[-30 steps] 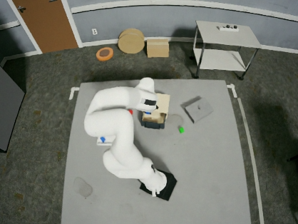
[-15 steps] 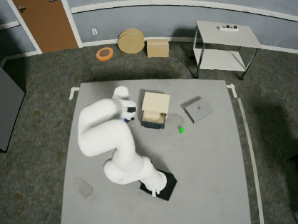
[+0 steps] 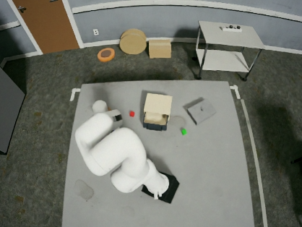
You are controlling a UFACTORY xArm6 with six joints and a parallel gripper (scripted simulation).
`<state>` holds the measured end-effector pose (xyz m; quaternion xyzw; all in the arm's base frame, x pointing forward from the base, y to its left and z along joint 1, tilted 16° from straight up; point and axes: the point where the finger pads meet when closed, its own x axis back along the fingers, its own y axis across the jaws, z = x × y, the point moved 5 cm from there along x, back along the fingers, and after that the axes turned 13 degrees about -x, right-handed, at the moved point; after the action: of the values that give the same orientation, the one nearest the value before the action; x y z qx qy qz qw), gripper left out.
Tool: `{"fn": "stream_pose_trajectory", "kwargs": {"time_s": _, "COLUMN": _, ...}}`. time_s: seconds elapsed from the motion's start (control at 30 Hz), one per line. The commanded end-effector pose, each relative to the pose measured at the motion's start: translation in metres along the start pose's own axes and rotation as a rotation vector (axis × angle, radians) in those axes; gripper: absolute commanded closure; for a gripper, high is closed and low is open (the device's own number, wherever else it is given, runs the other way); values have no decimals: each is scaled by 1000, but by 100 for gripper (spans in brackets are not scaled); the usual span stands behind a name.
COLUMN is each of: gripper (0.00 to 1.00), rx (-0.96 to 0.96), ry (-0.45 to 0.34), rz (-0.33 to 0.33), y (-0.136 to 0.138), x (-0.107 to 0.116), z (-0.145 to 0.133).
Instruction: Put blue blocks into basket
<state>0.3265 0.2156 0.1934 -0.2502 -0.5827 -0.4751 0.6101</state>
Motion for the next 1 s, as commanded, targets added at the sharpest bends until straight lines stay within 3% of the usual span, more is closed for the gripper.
{"fn": "stream_pose_trajectory", "kwargs": {"time_s": 0.0, "gripper": 100, "rx": -24, "ry": -48, "rz": 10, "y": 3, "x": 1, "z": 13}}
{"fn": "stream_pose_trajectory", "kwargs": {"time_s": 0.97, "gripper": 100, "rx": -24, "ry": -48, "rz": 11, "y": 3, "x": -2, "z": 13}}
